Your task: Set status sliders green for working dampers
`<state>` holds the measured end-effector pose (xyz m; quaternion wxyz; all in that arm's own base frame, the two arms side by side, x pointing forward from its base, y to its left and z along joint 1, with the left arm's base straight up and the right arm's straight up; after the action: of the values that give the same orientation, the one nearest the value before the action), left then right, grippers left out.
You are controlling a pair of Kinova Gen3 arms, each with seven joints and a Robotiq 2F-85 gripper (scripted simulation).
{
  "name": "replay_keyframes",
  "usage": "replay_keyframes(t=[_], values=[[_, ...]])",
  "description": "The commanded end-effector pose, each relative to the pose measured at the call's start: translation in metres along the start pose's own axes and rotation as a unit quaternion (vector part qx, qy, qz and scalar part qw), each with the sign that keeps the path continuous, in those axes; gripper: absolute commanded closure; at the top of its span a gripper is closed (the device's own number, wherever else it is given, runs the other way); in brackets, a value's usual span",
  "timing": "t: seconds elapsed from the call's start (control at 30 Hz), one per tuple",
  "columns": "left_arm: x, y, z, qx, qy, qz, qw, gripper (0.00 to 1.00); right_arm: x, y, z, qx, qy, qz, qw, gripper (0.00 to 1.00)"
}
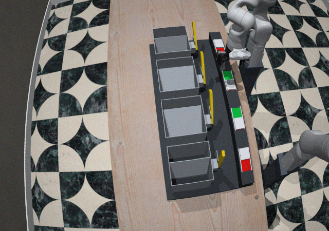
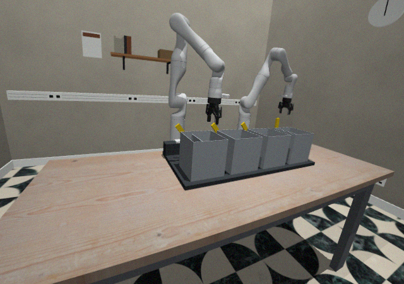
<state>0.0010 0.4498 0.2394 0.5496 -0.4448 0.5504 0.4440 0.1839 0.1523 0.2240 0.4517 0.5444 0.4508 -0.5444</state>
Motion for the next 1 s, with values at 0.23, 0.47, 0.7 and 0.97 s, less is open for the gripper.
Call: replay_keyframes(t=[0.23, 0.47, 0.7, 0.97], values=[[-0.0006, 0.0001, 0.0002, 0.0, -0.001, 0.0, 1.0, 0.002, -0.0162, 0.0004, 0.0002, 0.0, 0.001, 0.0, 1.0, 0.002], [-0.0006, 0.0001, 0.0002, 0.0, -0.001, 0.0, 1.0, 0.002, -0.0162, 0.0004, 0.0002, 0.0, 0.001, 0.0, 1.0, 0.002], [-0.0006, 0.0001, 0.0002, 0.0, -0.001, 0.0, 1.0, 0.002, -0.0162, 0.0004, 0.0002, 0.0, 0.001, 0.0, 1.0, 0.002], [-0.0006, 0.0001, 0.0002, 0.0, -0.001, 0.0, 1.0, 0.002, -0.0162, 0.0004, 0.0002, 0.0, 0.001, 0.0, 1.0, 0.002]])
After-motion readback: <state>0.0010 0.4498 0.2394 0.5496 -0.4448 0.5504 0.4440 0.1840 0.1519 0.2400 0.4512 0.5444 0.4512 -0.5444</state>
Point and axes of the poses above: on each arm, the point where the finger pads meet when closed, its own x axis out along the fingers, its own y axis across the jaws, z = x × y, the point moved 4 cm from there along -x, back along the fingers, and after that the axes turned 12 degrees about x, right-handed, at the moved point
